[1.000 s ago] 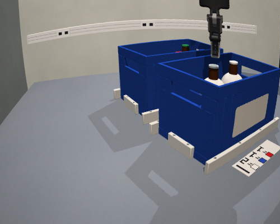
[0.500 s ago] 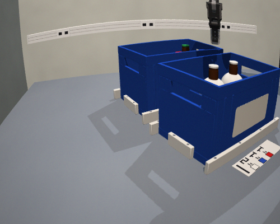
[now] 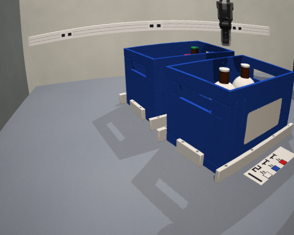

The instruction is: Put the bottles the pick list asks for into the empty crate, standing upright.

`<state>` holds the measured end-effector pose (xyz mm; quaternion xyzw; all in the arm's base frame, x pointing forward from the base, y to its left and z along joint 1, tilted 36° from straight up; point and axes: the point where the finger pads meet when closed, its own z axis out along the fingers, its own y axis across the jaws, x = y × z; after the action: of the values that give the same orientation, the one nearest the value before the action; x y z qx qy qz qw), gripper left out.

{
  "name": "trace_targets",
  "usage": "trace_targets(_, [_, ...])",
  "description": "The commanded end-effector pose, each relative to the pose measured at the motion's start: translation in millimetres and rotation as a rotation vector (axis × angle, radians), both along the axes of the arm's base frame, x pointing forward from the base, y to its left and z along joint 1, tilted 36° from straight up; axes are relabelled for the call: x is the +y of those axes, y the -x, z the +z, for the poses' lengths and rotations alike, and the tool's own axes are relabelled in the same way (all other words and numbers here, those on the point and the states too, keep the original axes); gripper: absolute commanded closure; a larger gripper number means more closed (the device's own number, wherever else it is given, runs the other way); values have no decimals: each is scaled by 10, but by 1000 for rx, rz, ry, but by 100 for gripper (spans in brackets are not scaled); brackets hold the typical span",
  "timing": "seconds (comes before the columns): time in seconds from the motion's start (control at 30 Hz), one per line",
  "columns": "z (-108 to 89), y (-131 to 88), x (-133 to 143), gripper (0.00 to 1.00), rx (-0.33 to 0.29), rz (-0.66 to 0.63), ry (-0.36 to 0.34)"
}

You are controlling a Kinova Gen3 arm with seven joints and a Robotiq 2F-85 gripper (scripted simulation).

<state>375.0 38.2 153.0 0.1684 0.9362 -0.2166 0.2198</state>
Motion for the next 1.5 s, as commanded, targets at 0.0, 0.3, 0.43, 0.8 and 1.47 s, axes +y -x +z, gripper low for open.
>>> trace_targets(0.0, [2,-1,5,33,-1,1,-1])
trace_targets(0.3, [2,-1,5,33,-1,1,-1])
trace_targets(0.43, [2,-1,5,33,-1,1,-1])
trace_targets(0.8, [91,-9,-139,33,-1,1,-1])
trace_targets(1.47, [484,169,-930,33,-1,1,0])
